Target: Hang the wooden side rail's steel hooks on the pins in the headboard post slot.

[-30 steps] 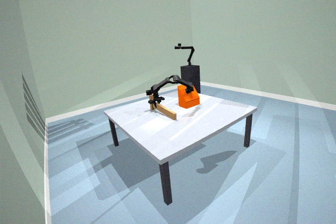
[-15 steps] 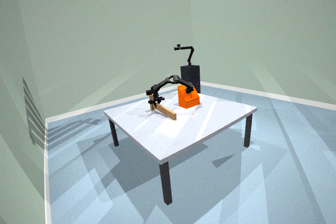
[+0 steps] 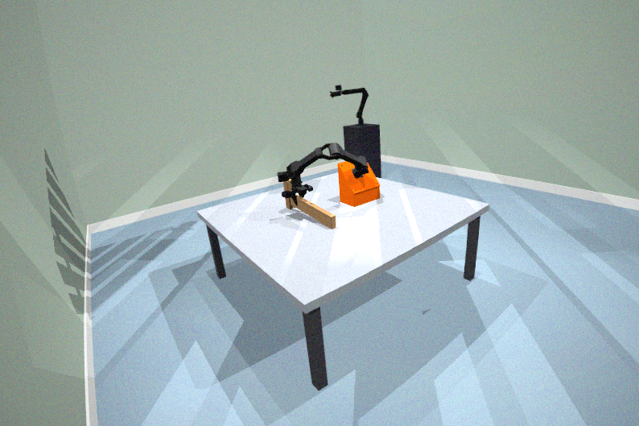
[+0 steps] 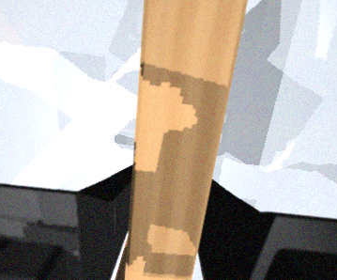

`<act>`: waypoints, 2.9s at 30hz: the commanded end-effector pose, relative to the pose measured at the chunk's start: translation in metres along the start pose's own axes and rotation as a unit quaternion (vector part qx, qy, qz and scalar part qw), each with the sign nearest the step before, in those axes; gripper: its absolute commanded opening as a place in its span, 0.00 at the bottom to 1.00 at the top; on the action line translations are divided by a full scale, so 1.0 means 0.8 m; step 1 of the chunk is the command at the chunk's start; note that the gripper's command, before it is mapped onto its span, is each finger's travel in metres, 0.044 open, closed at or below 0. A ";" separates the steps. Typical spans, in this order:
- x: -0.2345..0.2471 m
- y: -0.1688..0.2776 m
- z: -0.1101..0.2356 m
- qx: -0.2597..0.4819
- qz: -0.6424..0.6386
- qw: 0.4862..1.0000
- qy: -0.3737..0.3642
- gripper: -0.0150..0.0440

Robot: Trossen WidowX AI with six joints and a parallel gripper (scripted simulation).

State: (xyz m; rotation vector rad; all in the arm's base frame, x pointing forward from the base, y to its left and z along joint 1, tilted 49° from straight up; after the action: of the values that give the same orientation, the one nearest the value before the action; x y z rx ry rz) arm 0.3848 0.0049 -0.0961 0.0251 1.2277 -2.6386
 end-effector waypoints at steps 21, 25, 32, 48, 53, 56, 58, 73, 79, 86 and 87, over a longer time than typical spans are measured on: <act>0.000 0.005 0.000 0.005 -0.003 1.000 0.005 0.25; 0.000 0.005 -0.001 0.005 -0.003 1.000 0.005 0.25; 0.000 0.005 -0.002 0.005 -0.003 1.000 0.005 0.25; 0.000 0.005 -0.005 0.005 -0.003 1.000 0.005 0.25; 0.000 0.005 -0.006 0.005 -0.003 1.000 0.005 0.25; 0.000 0.005 -0.007 0.005 -0.003 1.000 0.005 0.25; 0.000 0.001 -0.009 0.001 0.001 1.000 0.001 0.34; 0.001 0.001 0.029 0.005 -0.002 1.000 0.004 1.00; 0.001 0.000 0.042 0.006 -0.003 1.000 0.005 1.00; -0.002 -0.037 0.041 0.005 -0.003 1.000 0.004 1.00; -0.002 -0.037 0.041 0.005 -0.003 1.000 0.004 1.00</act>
State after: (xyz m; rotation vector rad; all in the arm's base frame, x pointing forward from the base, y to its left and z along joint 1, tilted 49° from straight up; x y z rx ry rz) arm 0.3835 -0.0027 -0.0569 0.0287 1.2147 -2.6480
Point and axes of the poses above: the point midway between the two fingers, 35 mm back from their tips, its own z axis back along the fingers, its own x axis across the jaws, y = z × x, the point moved 6 cm from there along z, back along the fingers, and after that the axes turned 7 degrees about z, right-handed, at the moved point
